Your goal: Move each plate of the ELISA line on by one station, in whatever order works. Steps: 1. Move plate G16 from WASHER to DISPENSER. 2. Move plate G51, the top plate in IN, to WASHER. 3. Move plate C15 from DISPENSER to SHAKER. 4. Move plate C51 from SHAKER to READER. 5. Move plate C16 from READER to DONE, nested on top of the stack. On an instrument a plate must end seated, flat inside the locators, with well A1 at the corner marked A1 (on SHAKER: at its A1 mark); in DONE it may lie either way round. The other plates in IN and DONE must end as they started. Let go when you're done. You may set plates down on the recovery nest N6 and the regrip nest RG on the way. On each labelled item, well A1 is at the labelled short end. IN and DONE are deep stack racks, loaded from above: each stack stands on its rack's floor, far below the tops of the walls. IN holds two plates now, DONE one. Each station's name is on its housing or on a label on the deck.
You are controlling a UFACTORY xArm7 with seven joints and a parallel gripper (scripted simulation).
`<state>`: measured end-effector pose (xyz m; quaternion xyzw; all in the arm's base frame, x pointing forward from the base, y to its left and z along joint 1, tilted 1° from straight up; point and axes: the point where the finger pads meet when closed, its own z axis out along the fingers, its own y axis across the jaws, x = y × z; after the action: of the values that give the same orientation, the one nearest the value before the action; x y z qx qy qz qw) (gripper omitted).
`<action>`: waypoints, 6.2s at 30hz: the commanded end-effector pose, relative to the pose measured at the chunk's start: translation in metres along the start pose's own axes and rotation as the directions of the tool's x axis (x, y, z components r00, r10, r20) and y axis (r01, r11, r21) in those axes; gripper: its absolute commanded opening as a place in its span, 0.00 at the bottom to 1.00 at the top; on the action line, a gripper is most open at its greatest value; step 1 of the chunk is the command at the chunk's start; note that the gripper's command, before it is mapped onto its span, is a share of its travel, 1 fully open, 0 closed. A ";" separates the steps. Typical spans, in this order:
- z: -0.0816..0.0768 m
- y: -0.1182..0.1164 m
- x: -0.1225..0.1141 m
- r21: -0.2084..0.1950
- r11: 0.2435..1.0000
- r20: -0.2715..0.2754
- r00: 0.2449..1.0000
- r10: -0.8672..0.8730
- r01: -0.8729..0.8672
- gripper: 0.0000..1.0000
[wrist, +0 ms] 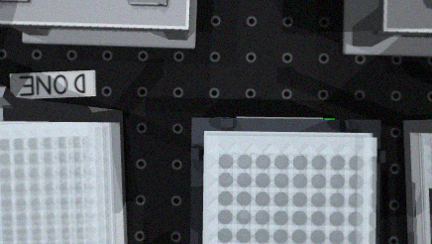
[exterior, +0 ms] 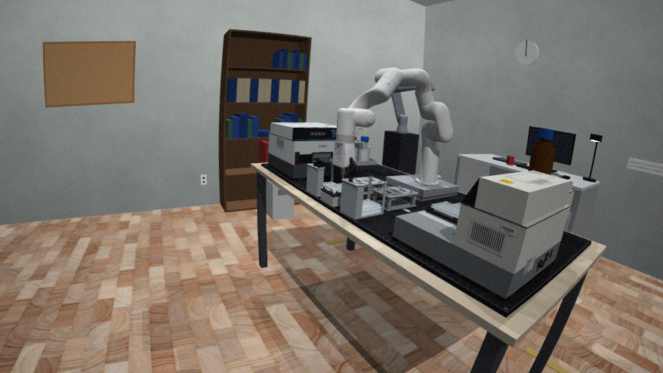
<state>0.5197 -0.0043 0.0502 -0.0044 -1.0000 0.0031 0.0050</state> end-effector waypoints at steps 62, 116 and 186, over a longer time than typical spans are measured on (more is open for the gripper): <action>0.024 0.000 -0.002 0.000 1.000 0.005 1.000 0.000 0.000 1.00; 0.025 0.000 -0.002 0.000 1.000 0.006 1.000 0.000 0.000 0.00; 0.005 0.000 -0.002 0.000 1.000 0.005 1.000 0.000 0.000 0.00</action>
<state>0.5193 -0.0044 0.0385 -0.0044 -1.0000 0.0031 0.0054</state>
